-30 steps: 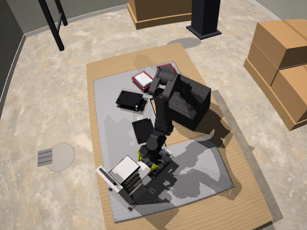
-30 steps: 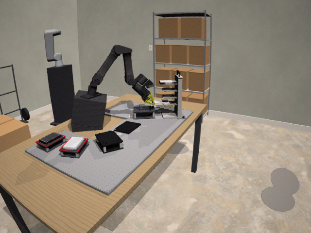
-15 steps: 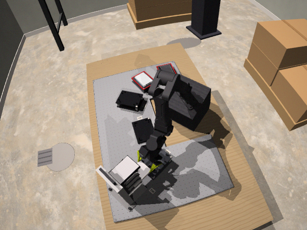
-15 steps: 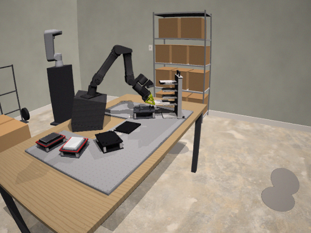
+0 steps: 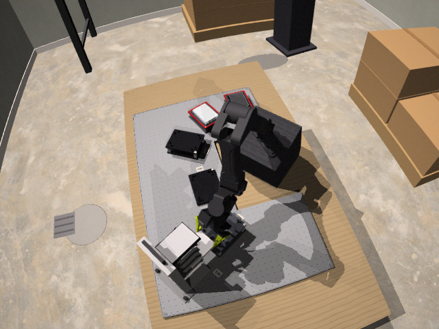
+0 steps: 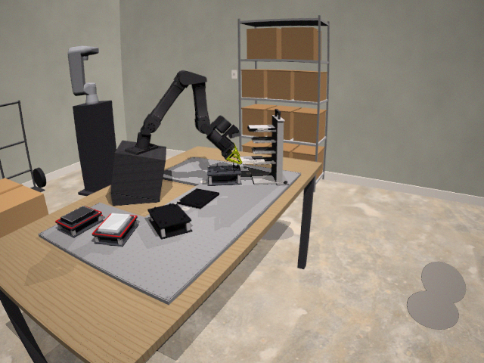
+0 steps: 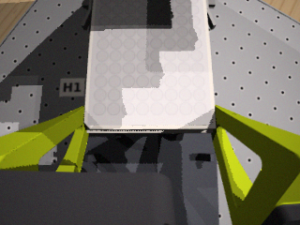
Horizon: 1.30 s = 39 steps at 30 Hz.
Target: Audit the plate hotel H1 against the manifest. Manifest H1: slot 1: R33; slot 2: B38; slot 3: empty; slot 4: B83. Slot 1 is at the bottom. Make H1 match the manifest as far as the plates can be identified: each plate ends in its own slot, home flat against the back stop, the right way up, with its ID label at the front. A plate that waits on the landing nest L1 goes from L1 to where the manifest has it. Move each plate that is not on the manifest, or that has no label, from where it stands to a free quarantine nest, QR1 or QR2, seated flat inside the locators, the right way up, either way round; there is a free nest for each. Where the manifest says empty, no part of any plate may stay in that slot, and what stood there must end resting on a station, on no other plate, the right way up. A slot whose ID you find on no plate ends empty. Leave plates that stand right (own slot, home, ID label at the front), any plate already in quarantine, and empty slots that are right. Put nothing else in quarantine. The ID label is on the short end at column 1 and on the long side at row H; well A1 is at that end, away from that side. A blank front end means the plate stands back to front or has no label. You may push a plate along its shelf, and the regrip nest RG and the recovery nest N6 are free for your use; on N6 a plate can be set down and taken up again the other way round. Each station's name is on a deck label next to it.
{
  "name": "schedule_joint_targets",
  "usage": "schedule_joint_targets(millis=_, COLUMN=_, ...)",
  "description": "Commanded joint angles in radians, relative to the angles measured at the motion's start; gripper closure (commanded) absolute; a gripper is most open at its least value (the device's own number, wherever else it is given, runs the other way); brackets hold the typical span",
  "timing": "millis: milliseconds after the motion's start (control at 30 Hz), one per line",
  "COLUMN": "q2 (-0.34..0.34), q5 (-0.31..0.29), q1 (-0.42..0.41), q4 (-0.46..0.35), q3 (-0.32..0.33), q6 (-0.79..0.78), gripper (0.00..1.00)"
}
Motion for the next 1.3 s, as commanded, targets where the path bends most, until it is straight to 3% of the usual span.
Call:
schedule_joint_targets(millis=0, q2=0.011, q5=-0.003, q1=-0.004, q4=-0.006, q3=0.032, q6=-0.005, gripper=0.14)
schedule_joint_targets(millis=1200, q2=0.079, q5=-0.02, q1=-0.026, q4=-0.026, q3=0.115, q6=-0.012, gripper=0.14)
schedule_joint_targets(millis=1233, q2=0.084, q5=-0.02, q1=-0.026, q4=-0.023, q3=0.117, q6=-0.012, gripper=0.0)
schedule_joint_targets(millis=1267, q2=0.084, q5=-0.02, q1=-0.026, q4=-0.023, q3=0.117, q6=-0.012, gripper=0.0)
